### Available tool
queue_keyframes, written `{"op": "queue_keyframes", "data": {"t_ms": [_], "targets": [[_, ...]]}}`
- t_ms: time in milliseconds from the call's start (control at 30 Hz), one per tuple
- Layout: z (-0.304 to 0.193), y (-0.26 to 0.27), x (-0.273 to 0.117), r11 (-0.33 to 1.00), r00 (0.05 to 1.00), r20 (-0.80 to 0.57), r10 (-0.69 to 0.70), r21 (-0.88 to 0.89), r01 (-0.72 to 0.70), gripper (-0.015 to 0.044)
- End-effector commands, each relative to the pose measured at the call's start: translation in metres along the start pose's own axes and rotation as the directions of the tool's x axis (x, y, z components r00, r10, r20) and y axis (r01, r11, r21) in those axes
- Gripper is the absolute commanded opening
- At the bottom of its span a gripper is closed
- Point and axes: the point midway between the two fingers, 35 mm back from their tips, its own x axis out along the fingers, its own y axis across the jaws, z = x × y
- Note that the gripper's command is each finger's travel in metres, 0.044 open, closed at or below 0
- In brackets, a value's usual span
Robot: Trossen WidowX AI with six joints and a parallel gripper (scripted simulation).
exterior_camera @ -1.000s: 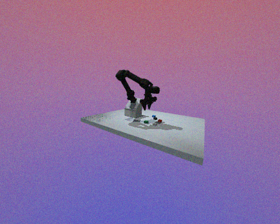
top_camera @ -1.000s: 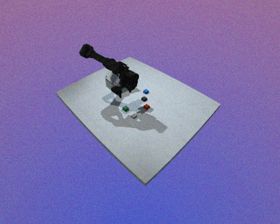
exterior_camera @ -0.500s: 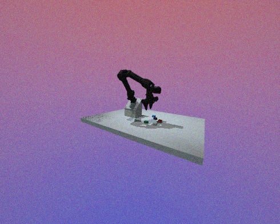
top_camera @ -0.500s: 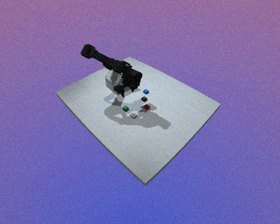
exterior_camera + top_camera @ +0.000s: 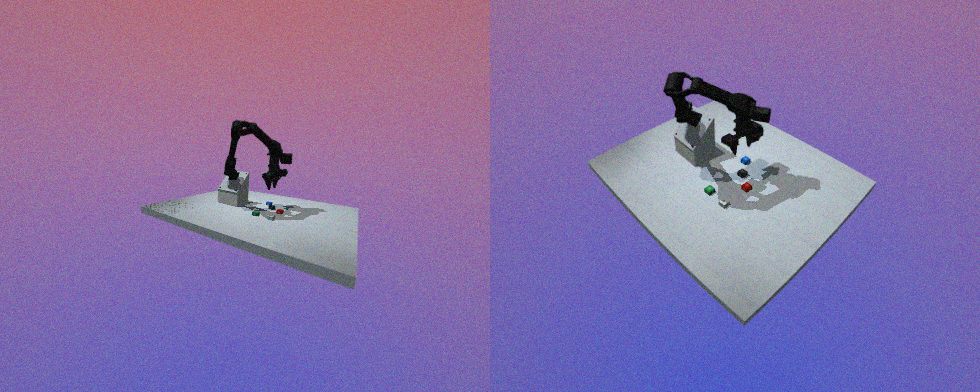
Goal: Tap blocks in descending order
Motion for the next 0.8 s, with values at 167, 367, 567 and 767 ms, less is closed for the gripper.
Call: {"op": "queue_keyframes", "data": {"t_ms": [167, 367, 567, 767], "targets": [[0.003, 0.003, -0.001, 1.0, 1.0, 0.005, 0.006, 0.018, -0.006, 0.04], [0.003, 0.003, -0.001, 1.0, 1.0, 0.005, 0.006, 0.018, -0.006, 0.04], [-0.003, 0.015, -0.002, 1.0, 1.0, 0.005, 0.009, 0.017, -0.009, 0.04], [-0.038, 0.064, -0.002, 1.0, 1.0, 0.004, 0.009, 0.017, -0.009, 0.04]]}}
